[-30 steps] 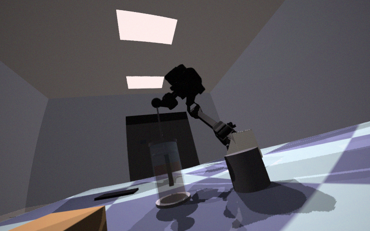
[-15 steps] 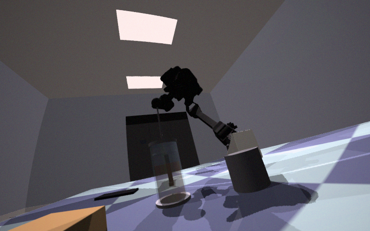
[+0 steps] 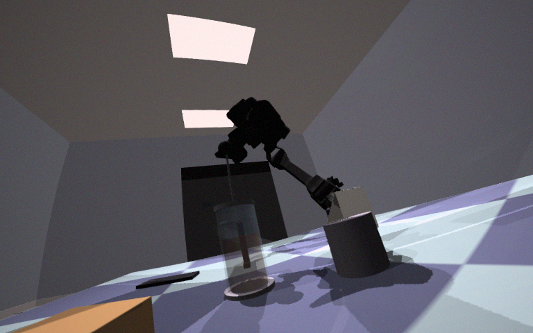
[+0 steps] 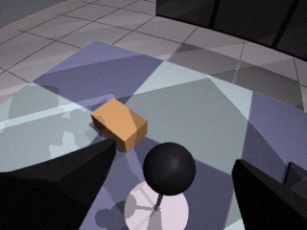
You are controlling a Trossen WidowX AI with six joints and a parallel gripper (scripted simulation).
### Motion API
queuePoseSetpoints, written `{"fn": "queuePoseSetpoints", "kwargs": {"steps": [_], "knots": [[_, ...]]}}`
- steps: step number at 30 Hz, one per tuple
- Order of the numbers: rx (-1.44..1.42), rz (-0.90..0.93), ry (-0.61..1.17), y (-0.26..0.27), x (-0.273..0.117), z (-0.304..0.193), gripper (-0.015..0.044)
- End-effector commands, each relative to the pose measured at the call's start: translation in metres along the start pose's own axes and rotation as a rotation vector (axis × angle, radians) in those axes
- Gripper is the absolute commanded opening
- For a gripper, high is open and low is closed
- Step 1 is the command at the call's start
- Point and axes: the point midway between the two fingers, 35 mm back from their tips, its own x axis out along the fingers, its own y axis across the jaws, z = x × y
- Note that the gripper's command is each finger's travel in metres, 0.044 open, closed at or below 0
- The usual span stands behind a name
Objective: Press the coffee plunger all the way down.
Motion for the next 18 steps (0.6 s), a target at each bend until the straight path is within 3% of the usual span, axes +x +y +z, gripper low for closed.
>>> {"fn": "queuePoseSetpoints", "kwargs": {"steps": [1, 5, 9, 18], "knots": [[-0.012, 0.005, 0.004, 0.0023, 0.0016, -0.0017, 0.0256], [-0.012, 0.005, 0.004, 0.0023, 0.0016, -0.0017, 0.0151], [-0.012, 0.005, 0.004, 0.0023, 0.0016, -0.0017, 0.0125], [-0.011, 0.005, 0.004, 0.0024, 0.0027, -0.003, 0.0122]]}}
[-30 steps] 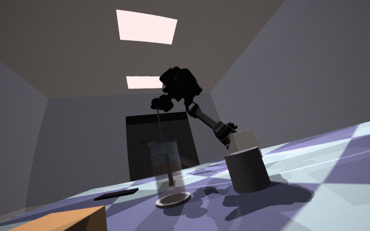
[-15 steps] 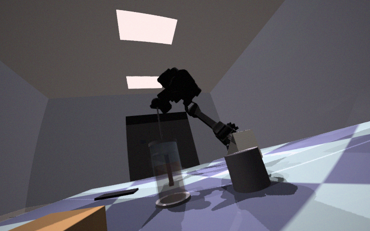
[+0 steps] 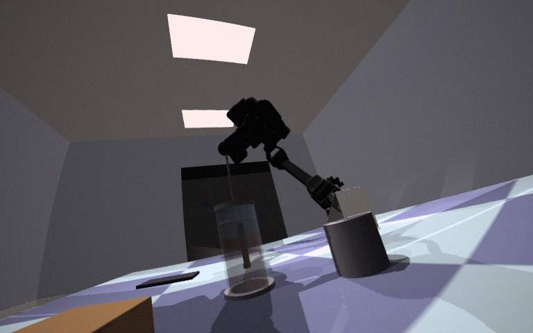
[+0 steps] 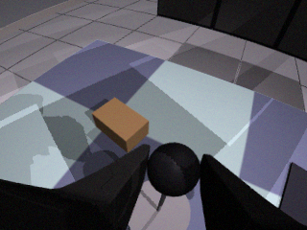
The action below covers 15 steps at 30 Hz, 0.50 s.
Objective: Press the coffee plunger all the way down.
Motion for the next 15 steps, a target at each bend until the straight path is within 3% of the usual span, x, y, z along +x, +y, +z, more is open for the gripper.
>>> {"fn": "queuePoseSetpoints", "kwargs": {"steps": [1, 15], "knots": [[-0.007, -0.001, 0.003, 0.001, 0.002, -0.003, 0.0122], [-0.007, 0.001, 0.005, 0.002, 0.017, -0.021, 0.0122]]}}
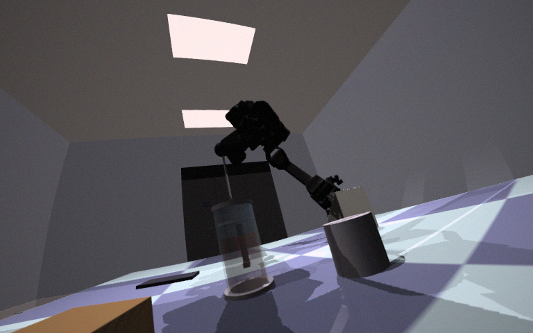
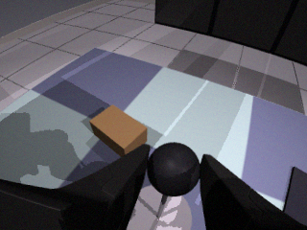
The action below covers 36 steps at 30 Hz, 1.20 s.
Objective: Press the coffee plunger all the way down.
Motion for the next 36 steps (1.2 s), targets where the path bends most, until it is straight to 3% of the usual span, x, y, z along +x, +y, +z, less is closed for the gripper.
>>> {"fn": "queuePoseSetpoints", "kwargs": {"steps": [1, 36], "knots": [[-0.024, 0.003, 0.039, 0.003, 0.01, -0.021, 0.0122], [-0.026, 0.001, 0.037, 0.0, 0.044, -0.067, 0.0122]]}}
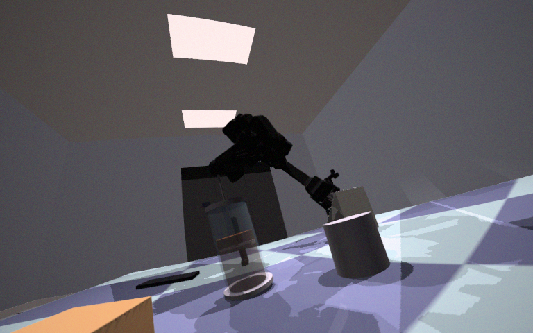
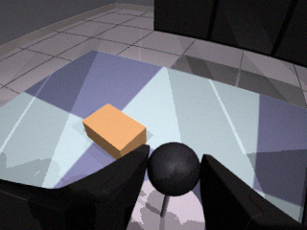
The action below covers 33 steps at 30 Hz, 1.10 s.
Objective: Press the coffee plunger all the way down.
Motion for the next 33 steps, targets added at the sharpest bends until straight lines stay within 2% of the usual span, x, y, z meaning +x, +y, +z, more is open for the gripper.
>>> {"fn": "queuePoseSetpoints", "kwargs": {"steps": [1, 33], "knots": [[-0.047, -0.005, 0.08, 0.0, 0.011, -0.036, 0.0122], [-0.047, -0.008, 0.079, 0.001, 0.023, -0.034, 0.0122]]}}
